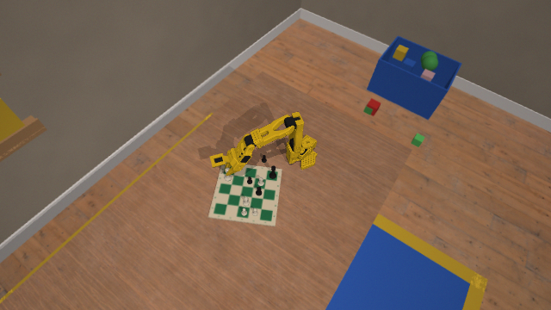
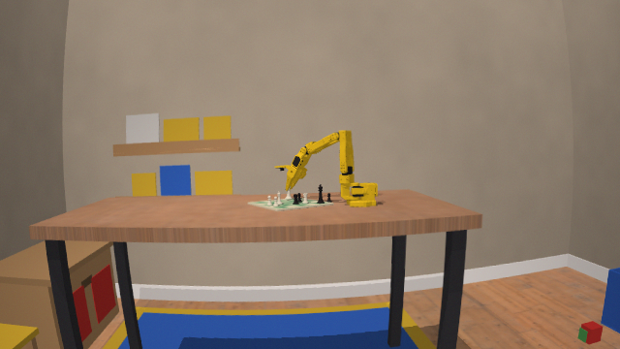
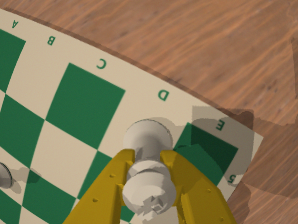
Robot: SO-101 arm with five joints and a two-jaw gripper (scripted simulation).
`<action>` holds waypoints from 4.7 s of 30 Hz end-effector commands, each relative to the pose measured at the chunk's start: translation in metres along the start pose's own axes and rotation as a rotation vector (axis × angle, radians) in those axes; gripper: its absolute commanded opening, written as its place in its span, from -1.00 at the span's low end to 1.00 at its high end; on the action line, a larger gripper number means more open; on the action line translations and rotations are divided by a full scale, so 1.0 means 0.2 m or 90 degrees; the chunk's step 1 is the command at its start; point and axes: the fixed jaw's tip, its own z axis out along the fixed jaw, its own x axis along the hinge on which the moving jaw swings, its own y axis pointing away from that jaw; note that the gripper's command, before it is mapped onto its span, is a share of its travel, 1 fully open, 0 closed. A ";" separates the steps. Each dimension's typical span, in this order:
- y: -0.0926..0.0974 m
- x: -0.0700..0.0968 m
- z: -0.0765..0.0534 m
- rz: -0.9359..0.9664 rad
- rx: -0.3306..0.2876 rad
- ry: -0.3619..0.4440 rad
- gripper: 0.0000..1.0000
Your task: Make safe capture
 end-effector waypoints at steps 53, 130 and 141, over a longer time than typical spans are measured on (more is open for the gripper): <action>-0.08 0.02 -0.41 0.031 0.022 -0.010 -1.00; -0.08 0.20 -0.16 0.035 0.025 -0.009 -1.00; -0.08 0.21 -0.16 0.035 0.025 -0.009 -1.00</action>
